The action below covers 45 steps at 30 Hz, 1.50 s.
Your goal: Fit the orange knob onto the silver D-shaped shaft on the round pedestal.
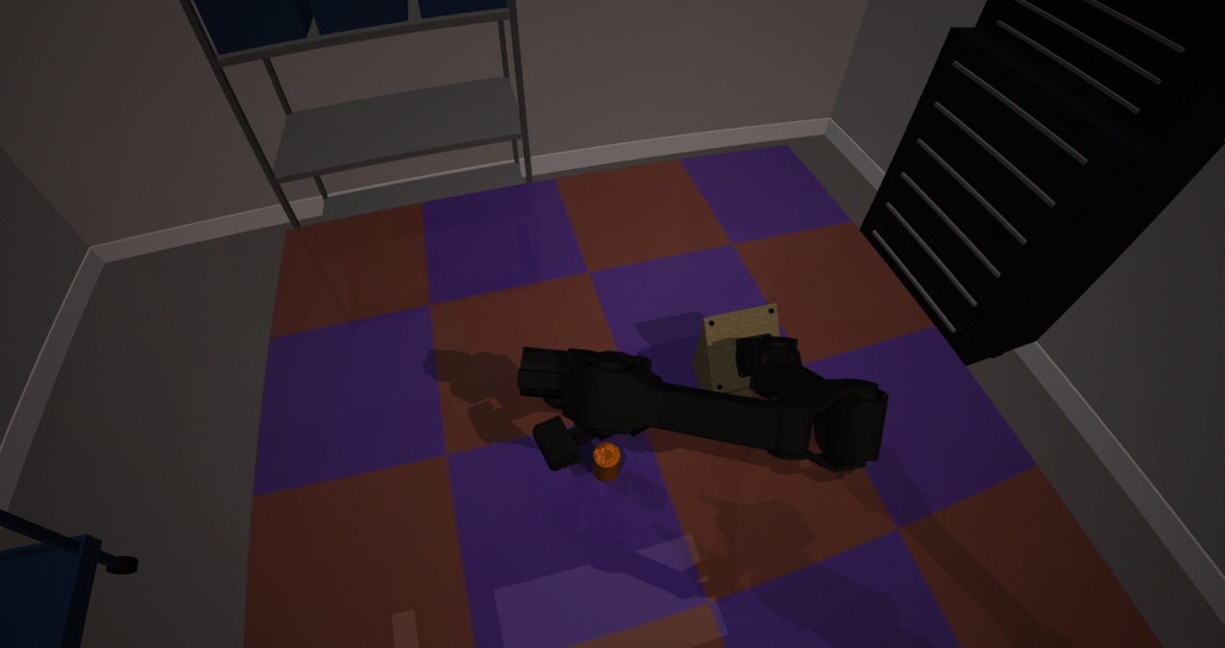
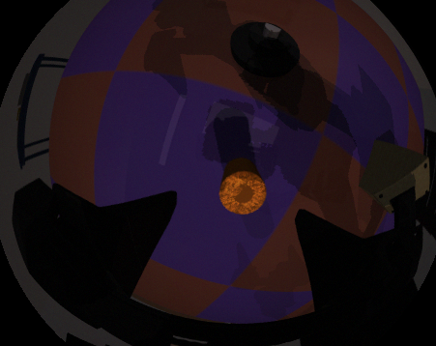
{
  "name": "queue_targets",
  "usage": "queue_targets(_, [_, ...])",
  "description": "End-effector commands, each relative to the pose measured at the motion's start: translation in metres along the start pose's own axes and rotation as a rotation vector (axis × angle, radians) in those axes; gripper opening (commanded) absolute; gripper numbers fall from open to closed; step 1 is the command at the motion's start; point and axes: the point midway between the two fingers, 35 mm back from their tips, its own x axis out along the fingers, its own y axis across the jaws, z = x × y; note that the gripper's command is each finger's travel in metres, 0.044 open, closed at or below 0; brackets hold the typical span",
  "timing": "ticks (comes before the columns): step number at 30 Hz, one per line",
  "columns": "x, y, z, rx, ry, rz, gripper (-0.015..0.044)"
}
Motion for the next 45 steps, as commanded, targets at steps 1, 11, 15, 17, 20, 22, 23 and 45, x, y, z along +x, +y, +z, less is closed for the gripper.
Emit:
queue_targets(1, [-0.002,-0.003,-0.002,-0.006,0.002,-0.017,0.044])
queue_targets(11, [0.019,-0.002,-0.002,-0.006,0.001,-0.017,0.044])
queue_targets(15, [0.025,-0.002,-0.002,-0.006,0.001,-0.017,0.044])
queue_targets(17, [0.029,-0.002,-0.002,-0.006,0.0,-0.017,0.044])
queue_targets(20, [0.033,-0.002,-0.001,-0.007,0.0,-0.017,0.044])
queue_targets(22, [0.037,-0.002,-0.001,-0.007,0.0,-0.017,0.044])
queue_targets(23, [0.038,-0.002,-0.001,-0.007,0.0,-0.017,0.044])
queue_targets(45, [0.073,-0.003,-0.003,-0.007,0.004,-0.016,0.044])
